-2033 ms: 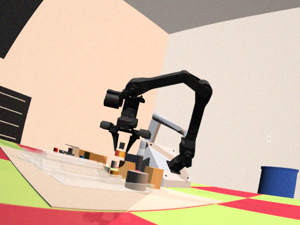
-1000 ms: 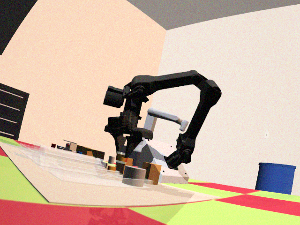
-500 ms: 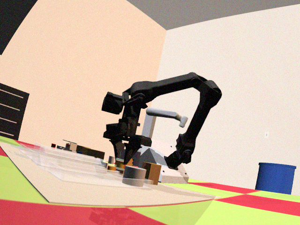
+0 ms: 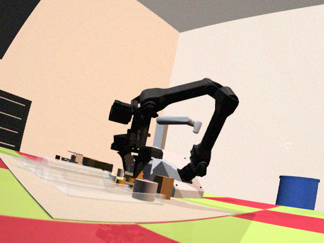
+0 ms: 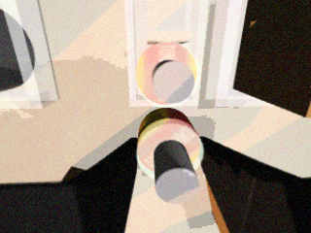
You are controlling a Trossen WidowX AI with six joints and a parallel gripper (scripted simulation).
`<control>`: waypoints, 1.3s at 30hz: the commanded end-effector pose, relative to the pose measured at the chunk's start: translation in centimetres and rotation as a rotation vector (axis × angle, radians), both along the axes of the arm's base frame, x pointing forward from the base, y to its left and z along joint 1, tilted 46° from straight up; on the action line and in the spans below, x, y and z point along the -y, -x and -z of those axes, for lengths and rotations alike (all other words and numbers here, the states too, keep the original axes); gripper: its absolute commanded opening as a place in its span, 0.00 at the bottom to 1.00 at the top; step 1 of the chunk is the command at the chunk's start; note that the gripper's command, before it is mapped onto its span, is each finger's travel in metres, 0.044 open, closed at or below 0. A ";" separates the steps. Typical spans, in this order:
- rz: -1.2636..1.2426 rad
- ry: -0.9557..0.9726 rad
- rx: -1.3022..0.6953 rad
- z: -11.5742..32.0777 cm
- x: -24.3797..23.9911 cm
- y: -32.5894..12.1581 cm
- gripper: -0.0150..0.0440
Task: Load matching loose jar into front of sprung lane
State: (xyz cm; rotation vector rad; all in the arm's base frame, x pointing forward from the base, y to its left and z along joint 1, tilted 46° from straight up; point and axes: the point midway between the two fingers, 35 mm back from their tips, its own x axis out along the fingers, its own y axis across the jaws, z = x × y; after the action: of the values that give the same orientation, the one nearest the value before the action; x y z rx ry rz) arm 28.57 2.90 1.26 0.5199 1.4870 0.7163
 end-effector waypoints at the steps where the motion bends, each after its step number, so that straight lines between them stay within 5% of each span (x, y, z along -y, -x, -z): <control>1: 0.003 -0.001 0.007 -0.1 0.0 -0.4 0.25; 39: 0.003 -0.001 0.008 -0.2 -0.1 -1.9 0.25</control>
State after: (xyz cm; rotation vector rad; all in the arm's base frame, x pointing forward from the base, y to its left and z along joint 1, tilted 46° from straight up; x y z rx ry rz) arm 29.54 3.08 1.20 0.5264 1.5040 0.7132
